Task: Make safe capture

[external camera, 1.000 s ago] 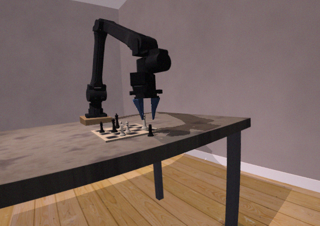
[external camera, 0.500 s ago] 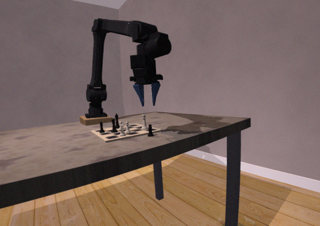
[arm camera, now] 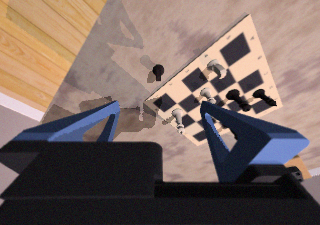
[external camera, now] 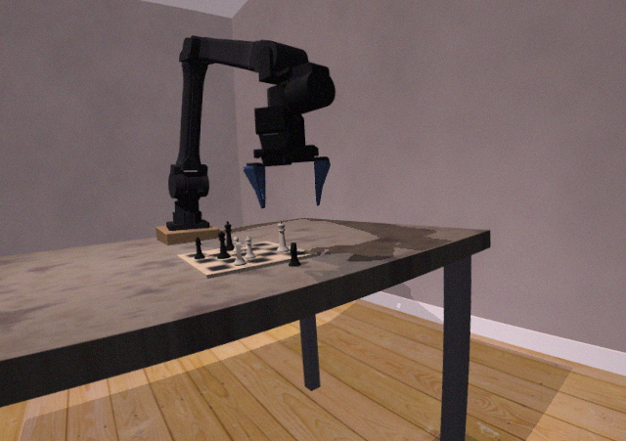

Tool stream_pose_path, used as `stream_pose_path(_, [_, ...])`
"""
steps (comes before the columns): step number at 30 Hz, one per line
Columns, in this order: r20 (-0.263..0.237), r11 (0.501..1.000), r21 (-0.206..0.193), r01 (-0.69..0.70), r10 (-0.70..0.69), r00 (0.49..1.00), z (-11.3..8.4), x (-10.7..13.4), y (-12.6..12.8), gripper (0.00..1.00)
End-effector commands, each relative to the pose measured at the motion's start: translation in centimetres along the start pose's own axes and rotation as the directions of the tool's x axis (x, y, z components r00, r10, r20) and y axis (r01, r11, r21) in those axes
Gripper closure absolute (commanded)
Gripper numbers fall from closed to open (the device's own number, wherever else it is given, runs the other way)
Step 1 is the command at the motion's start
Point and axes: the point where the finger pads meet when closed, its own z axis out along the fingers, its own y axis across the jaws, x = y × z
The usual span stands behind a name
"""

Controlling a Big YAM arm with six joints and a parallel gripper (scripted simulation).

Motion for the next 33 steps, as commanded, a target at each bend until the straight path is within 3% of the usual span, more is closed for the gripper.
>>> stream_pose_path(1, [0.045,0.999,-0.05,0.009,-0.006,0.999,-3.13,-2.04,1.74,0.0])
stream_pose_path(33, [0.045,0.999,-0.05,0.009,-0.006,0.999,-3.13,-2.04,1.74,0.0])
